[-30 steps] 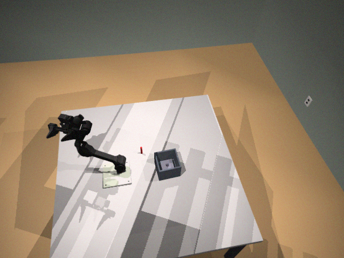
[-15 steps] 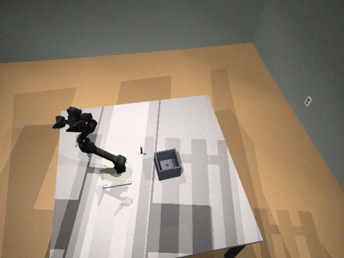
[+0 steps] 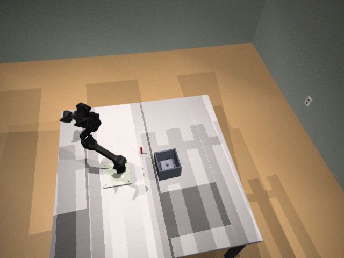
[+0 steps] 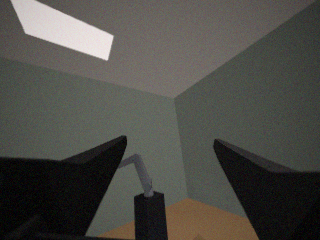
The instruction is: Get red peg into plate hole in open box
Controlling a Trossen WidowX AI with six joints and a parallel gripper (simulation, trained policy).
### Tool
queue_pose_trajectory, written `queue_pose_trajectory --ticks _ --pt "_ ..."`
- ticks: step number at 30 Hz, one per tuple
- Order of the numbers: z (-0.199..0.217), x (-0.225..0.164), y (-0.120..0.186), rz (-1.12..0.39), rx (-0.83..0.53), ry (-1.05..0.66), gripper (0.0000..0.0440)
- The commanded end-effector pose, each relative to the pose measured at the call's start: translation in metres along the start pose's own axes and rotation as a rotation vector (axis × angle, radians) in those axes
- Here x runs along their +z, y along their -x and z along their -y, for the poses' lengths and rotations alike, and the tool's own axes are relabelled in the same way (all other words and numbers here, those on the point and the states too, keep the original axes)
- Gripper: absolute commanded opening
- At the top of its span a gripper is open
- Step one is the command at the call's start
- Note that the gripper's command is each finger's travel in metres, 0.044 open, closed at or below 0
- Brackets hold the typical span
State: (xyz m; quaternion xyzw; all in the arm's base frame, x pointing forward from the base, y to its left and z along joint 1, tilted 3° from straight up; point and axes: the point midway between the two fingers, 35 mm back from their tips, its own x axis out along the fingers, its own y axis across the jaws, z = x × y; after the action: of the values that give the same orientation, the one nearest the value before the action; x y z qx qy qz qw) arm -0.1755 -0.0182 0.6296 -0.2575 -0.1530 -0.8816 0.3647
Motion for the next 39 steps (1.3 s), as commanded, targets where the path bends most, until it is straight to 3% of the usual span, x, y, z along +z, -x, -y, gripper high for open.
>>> queue_pose_trajectory --ticks 1,21,39 --pt "-0.009 0.004 0.003 0.021 0.011 0.024 0.0440" --pt "-0.072 0.016 0.017 0.095 0.133 0.235 0.0440" --pt "-0.146 -0.009 0.030 0.069 0.354 0.438 0.0440"
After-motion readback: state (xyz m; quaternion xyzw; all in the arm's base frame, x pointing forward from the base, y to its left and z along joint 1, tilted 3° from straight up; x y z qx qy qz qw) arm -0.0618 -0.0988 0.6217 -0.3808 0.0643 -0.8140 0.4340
